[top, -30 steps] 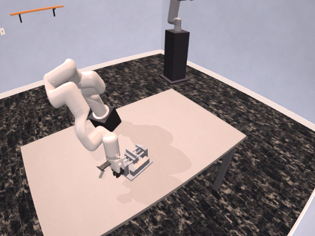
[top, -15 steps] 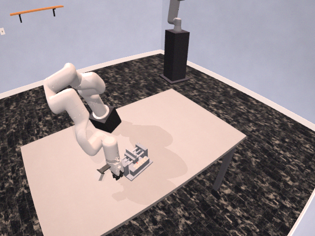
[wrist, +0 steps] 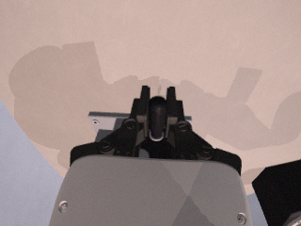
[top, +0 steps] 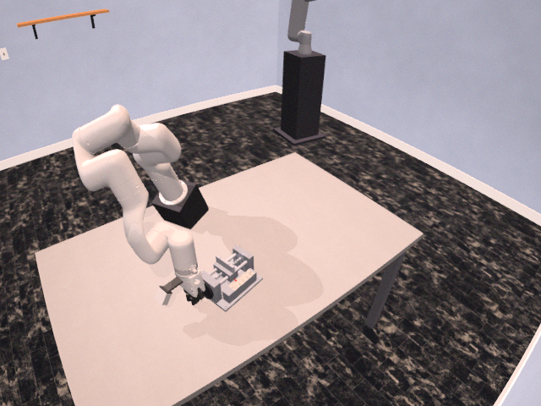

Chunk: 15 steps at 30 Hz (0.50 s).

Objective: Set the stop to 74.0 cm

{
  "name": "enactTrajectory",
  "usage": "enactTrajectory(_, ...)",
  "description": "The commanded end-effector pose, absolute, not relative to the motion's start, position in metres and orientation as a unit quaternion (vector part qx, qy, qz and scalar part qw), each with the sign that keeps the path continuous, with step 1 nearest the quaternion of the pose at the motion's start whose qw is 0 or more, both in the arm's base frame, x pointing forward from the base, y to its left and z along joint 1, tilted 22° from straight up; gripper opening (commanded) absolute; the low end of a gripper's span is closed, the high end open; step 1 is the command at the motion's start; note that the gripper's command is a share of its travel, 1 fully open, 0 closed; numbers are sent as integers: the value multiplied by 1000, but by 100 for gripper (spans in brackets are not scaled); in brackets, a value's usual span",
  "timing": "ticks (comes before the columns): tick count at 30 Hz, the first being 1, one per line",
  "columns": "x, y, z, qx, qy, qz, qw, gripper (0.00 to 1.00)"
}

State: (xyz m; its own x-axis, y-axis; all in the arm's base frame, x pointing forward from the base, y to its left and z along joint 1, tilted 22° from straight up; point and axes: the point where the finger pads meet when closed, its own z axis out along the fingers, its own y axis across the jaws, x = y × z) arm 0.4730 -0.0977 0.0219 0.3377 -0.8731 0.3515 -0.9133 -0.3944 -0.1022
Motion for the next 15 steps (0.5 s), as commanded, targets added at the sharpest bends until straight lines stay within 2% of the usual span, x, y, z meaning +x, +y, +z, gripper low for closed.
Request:
enactTrajectory(1,467,-99,26,816,-547,178,56,6)
enactTrajectory(15,453,-98,42,816,-547,178,56,6)
